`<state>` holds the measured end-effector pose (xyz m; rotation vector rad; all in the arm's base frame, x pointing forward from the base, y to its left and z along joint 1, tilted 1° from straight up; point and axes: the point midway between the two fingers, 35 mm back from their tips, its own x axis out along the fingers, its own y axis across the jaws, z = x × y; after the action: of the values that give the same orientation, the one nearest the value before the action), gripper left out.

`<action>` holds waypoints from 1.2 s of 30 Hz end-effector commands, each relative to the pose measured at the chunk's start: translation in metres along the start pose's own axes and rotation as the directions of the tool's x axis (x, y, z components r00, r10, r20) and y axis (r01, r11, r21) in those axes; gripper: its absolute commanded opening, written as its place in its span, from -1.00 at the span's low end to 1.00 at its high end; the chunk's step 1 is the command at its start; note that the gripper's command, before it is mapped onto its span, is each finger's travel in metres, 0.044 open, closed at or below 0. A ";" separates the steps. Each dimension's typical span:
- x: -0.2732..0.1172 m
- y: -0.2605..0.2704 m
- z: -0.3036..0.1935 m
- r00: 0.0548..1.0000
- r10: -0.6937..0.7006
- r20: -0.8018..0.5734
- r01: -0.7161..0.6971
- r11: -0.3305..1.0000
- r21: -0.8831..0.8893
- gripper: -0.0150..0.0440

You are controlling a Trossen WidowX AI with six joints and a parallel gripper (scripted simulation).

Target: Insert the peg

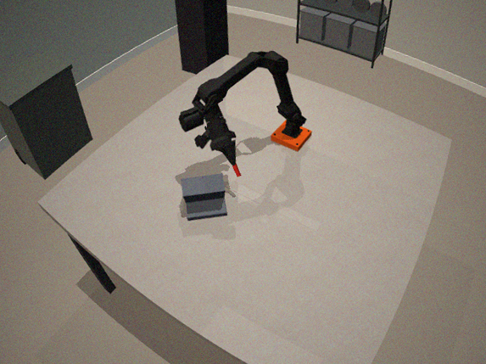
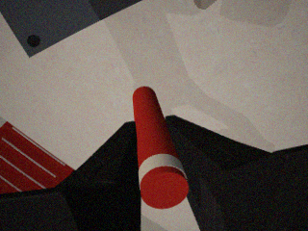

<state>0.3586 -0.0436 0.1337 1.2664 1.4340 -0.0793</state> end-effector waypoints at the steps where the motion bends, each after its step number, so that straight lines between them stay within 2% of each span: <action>1: -0.004 -0.001 0.005 1.000 0.023 0.005 -0.023 0.999 0.027 -0.49; 36: -0.042 -0.021 0.042 0.979 0.193 0.062 -0.202 0.950 0.239 -0.49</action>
<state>0.3614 -0.1011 0.1382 1.5707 1.3006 -0.1449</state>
